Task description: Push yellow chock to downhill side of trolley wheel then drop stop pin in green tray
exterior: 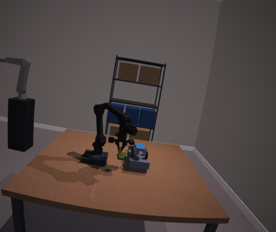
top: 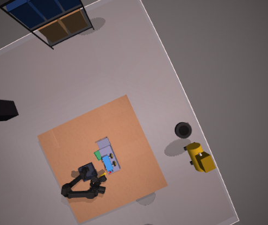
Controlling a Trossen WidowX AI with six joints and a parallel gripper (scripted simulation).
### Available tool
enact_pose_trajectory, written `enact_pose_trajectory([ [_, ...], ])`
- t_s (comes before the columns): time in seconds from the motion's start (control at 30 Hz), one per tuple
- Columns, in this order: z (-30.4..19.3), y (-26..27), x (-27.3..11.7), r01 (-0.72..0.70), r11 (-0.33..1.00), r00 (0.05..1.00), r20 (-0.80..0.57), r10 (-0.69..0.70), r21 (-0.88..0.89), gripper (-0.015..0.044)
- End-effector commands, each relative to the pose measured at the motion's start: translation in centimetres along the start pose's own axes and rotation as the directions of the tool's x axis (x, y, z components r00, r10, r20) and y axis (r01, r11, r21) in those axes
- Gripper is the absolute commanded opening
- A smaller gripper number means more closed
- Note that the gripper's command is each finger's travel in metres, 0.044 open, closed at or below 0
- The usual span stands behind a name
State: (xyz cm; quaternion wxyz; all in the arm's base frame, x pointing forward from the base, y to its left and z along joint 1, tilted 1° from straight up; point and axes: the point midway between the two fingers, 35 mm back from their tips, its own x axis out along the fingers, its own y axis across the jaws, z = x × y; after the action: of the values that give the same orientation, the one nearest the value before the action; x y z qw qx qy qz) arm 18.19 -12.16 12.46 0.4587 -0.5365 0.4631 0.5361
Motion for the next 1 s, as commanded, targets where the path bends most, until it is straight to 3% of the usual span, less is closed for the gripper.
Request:
enact_pose_trajectory([
  [0.0, -0.1, 0.0, -1.4, -0.002, 1.0, 1.0, -0.006, 0.002, 0.005, 0.0],
  [0.53, -0.3, 0.1, -4.3, -0.002, 1.0, 1.0, -0.006, 0.002, 0.01, 0.0],
  [0.97, -0.3, 0.1, -4.3, 0.001, 0.912, 1.0, -0.005, 0.001, 0.41, 0.0],
])
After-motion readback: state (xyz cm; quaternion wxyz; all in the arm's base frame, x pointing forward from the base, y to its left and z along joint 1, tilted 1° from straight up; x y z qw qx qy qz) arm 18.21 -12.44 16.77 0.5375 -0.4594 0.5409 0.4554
